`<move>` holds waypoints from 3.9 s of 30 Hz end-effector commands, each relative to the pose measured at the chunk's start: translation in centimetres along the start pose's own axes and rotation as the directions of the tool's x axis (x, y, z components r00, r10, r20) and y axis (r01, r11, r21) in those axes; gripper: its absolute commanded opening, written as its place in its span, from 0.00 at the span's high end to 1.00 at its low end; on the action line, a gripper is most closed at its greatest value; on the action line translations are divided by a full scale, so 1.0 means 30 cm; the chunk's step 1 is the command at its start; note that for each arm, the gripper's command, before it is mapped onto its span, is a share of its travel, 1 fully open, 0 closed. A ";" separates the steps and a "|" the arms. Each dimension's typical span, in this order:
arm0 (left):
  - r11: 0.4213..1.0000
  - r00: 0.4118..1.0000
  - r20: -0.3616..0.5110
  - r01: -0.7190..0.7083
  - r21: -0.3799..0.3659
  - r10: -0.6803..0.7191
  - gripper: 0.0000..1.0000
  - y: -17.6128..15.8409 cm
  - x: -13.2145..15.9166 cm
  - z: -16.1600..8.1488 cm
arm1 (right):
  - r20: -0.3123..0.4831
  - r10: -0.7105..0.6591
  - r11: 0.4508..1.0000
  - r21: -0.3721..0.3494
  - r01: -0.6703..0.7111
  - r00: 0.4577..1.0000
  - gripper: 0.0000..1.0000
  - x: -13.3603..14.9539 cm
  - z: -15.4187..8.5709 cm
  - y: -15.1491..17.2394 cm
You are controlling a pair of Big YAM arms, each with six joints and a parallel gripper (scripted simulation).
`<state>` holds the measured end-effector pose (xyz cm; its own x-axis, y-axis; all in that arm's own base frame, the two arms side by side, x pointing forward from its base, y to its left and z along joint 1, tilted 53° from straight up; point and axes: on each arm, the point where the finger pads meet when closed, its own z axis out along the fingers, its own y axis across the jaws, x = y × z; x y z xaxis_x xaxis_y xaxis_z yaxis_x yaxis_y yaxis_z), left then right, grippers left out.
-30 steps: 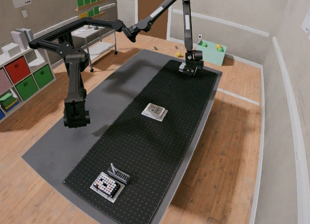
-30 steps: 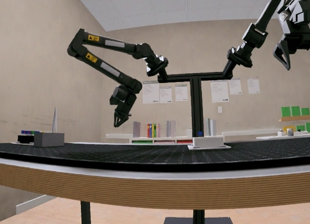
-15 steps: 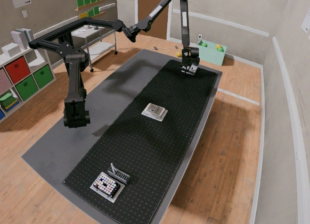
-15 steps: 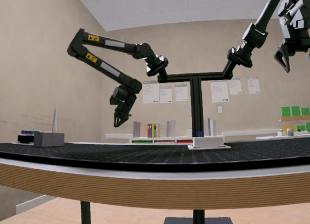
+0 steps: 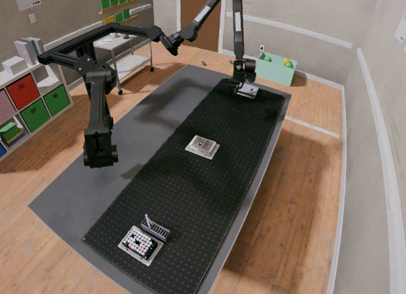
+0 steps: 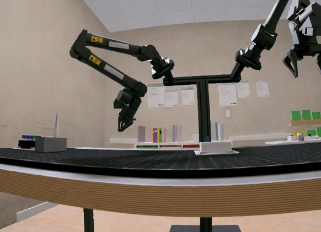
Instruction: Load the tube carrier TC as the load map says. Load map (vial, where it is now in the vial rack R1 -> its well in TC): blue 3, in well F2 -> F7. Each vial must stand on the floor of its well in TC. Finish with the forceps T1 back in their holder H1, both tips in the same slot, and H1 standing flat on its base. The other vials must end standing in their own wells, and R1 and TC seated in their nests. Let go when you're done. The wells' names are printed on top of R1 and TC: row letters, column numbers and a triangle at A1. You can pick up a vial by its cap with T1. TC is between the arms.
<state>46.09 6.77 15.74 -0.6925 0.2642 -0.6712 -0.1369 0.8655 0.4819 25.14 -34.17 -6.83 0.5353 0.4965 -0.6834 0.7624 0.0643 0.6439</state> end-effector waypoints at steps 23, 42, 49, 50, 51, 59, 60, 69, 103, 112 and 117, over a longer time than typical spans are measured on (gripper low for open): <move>1.000 0.997 -0.071 0.022 -0.021 -0.024 0.00 0.070 0.247 -0.064 | -0.011 -0.007 1.000 0.015 0.007 1.000 0.76 0.000 -0.030 -0.021; 1.000 0.997 -0.071 0.022 -0.021 -0.024 0.00 0.070 0.247 -0.064 | -0.069 -0.202 0.979 -0.049 0.199 0.977 0.76 0.045 -0.014 0.137; 1.000 0.997 -0.071 0.022 -0.021 -0.024 0.00 0.070 0.247 -0.064 | -0.107 -0.331 0.942 -0.089 0.323 0.937 0.76 0.080 -0.032 0.224; 1.000 0.997 -0.071 0.022 -0.021 -0.024 0.00 0.070 0.247 -0.064 | -0.105 -0.340 0.939 -0.087 0.332 0.934 0.76 0.081 -0.035 0.235; 1.000 0.997 -0.071 0.022 -0.021 -0.024 0.00 0.070 0.247 -0.064 | -0.113 -0.364 0.930 -0.098 0.354 0.925 0.76 0.087 -0.039 0.248; 1.000 0.997 -0.071 0.022 -0.021 -0.024 0.00 0.070 0.247 -0.064 | -0.137 -0.487 0.871 -0.148 0.469 0.862 0.76 0.115 -0.066 0.320; 1.000 0.997 -0.071 0.022 -0.021 -0.024 0.00 0.070 0.247 -0.064 | -0.136 -0.496 0.866 -0.148 0.478 0.857 0.76 0.117 -0.071 0.331; 1.000 0.997 -0.071 0.022 -0.021 -0.024 0.00 0.070 0.247 -0.064 | -0.148 -0.611 0.788 -0.207 0.580 0.778 0.76 0.155 -0.125 0.435; 1.000 0.997 -0.071 0.022 -0.021 -0.024 0.00 0.070 0.247 -0.064 | -0.066 -0.928 0.359 -0.417 0.835 0.366 0.76 0.229 -0.406 0.714; 1.000 0.997 -0.071 0.022 -0.021 -0.024 0.00 0.070 0.247 -0.064 | -0.020 -0.968 0.233 -0.452 0.861 0.251 0.76 0.229 -0.487 0.758; 1.000 0.997 -0.071 0.022 -0.021 -0.024 0.00 0.070 0.247 -0.064 | 0.012 -0.983 0.156 -0.476 0.865 0.183 0.76 0.231 -0.549 0.787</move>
<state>39.12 9.73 12.51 -0.7462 0.2053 -0.6333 -0.1663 0.8637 0.4759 40.56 -15.99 8.35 -0.6148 0.0811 -0.7845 0.4695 0.8369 -0.2814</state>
